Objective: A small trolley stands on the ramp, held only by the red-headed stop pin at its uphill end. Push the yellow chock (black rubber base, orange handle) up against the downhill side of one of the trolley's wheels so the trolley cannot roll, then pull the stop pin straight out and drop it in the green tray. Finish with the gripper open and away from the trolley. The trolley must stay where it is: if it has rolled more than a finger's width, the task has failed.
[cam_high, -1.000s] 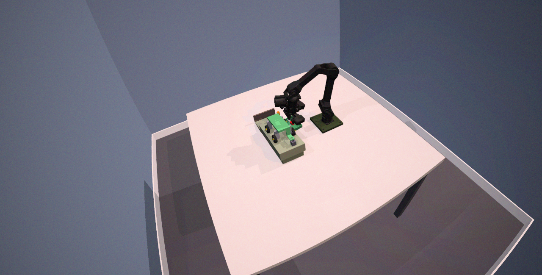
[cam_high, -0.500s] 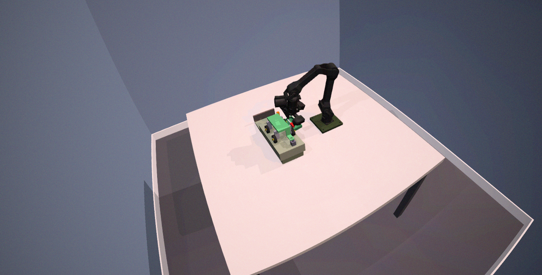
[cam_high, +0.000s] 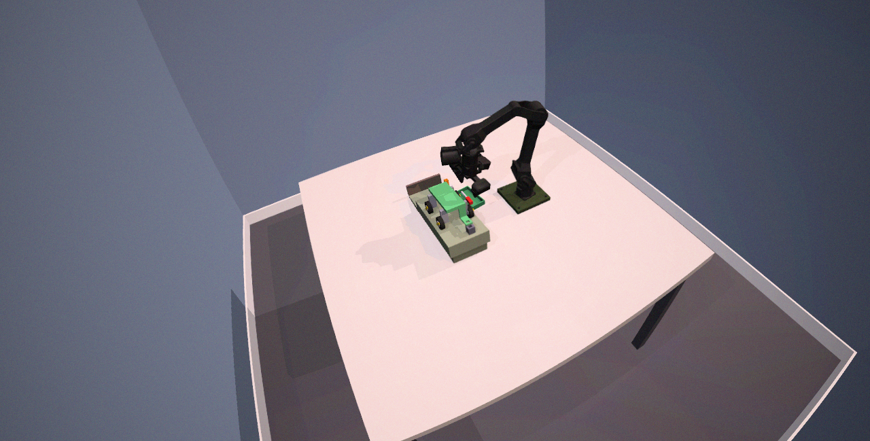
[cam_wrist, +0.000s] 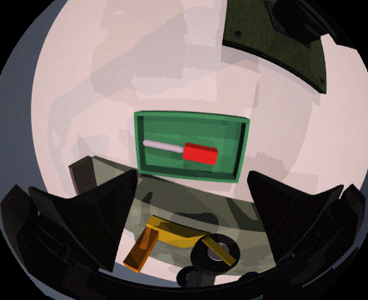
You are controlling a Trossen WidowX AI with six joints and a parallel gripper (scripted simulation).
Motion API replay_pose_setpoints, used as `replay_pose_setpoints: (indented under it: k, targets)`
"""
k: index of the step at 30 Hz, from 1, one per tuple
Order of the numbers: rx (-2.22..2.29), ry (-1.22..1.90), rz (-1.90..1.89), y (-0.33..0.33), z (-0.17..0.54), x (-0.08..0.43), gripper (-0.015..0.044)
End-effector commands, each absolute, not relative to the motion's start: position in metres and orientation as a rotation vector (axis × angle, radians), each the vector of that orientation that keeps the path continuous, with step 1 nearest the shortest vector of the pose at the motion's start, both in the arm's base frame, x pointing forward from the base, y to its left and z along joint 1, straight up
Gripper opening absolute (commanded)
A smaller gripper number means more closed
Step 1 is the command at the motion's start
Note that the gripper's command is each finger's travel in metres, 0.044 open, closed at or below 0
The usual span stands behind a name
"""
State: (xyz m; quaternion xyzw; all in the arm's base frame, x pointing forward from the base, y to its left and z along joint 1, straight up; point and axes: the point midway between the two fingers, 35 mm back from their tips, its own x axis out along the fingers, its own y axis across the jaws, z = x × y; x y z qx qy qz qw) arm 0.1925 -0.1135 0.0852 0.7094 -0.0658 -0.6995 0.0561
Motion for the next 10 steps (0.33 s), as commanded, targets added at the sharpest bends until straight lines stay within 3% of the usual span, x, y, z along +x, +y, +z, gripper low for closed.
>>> replay_pose_setpoints:
  k: [1, 10]
  targets:
    - [2.153, -0.212, -2.122, -0.114, 0.099, 0.192, 0.0440]
    - [2.153, -0.212, -2.122, -0.113, 0.127, 0.189, 0.0440]
